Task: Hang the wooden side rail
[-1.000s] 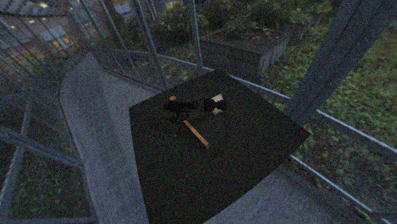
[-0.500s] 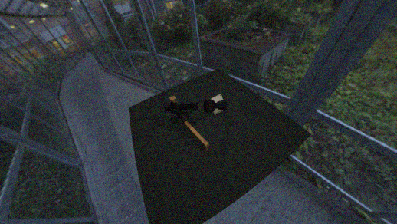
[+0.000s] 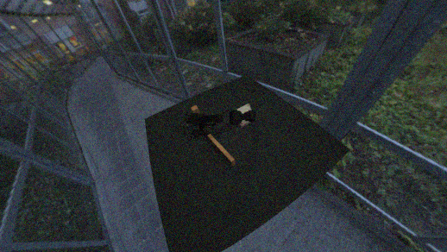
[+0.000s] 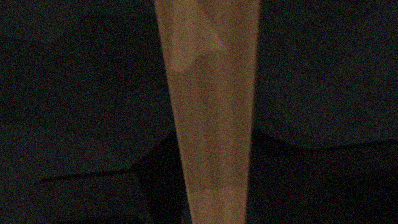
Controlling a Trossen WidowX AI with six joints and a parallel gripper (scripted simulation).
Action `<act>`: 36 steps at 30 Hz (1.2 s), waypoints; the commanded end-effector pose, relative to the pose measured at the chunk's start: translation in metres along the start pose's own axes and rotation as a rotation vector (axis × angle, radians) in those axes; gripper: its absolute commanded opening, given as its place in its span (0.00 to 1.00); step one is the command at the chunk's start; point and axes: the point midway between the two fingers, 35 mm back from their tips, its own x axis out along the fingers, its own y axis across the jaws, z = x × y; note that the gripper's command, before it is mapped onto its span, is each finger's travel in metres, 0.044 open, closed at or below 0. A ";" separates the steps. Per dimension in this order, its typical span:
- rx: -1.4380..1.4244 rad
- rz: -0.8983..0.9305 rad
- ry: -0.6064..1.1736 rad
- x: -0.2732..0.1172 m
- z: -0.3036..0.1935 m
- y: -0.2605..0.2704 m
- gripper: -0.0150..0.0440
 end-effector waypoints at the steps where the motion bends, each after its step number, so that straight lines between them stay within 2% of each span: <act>1: 0.003 -0.001 -0.001 0.000 0.001 0.000 0.25; 36: 0.197 -0.001 -0.001 0.000 0.001 0.000 0.25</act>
